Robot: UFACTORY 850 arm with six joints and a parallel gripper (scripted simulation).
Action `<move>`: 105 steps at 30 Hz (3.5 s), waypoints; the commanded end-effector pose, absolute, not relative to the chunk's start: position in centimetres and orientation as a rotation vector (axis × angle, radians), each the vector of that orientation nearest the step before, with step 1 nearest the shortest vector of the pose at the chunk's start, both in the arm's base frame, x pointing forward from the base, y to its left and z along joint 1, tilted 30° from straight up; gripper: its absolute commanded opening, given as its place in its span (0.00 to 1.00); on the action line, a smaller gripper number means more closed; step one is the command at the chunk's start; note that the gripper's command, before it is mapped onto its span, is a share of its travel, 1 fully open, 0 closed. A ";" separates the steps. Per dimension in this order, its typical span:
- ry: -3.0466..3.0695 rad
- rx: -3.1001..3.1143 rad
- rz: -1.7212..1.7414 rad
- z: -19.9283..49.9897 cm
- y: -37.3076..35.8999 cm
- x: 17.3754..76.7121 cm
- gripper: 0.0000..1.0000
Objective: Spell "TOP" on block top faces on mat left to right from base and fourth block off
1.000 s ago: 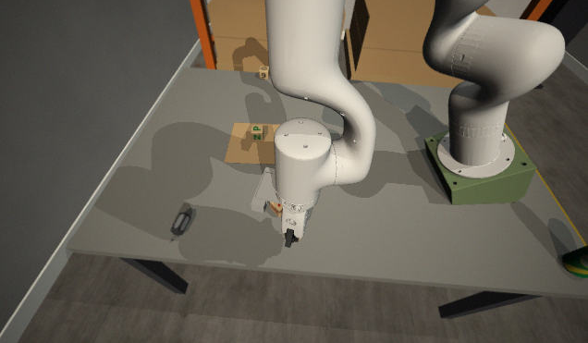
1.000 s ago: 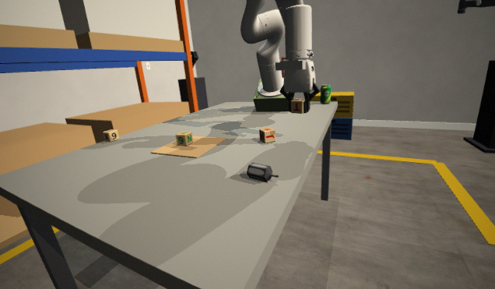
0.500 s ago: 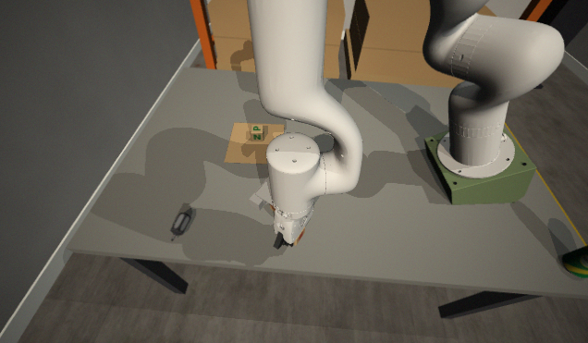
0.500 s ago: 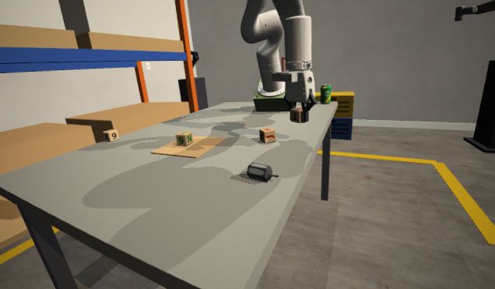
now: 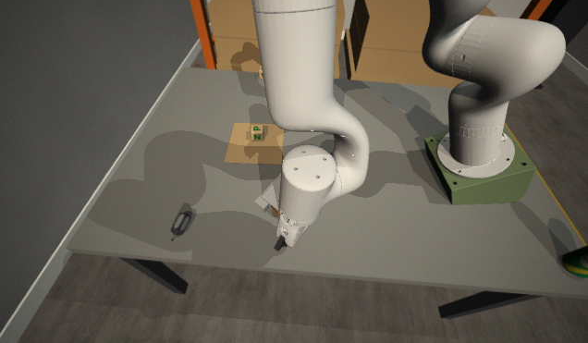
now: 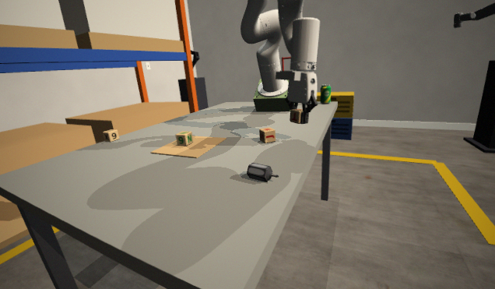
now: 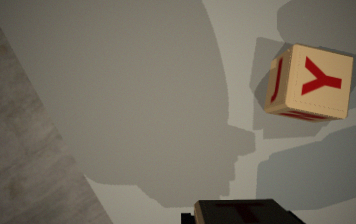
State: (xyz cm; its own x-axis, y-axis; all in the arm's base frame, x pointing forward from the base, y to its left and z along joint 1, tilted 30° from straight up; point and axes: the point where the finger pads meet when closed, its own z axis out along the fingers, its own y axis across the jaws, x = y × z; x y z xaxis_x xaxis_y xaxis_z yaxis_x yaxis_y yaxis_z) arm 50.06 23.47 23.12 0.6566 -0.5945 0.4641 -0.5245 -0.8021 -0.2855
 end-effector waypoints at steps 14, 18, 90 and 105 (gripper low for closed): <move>0.988 -2.569 -1.467 23.0 23.4 50.1 0.44; 0.999 -2.511 -1.622 23.1 23.4 50.1 0.44; 1.015 -2.242 -2.155 18.8 23.5 52.6 0.44; 1.015 -2.242 -2.155 18.8 23.5 52.6 0.44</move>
State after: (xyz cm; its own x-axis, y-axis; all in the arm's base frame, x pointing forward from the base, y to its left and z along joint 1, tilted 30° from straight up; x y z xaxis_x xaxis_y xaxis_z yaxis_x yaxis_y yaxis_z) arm 52.55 23.48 18.72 -0.0554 -0.3382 0.9395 -0.5090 -0.7999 -0.3179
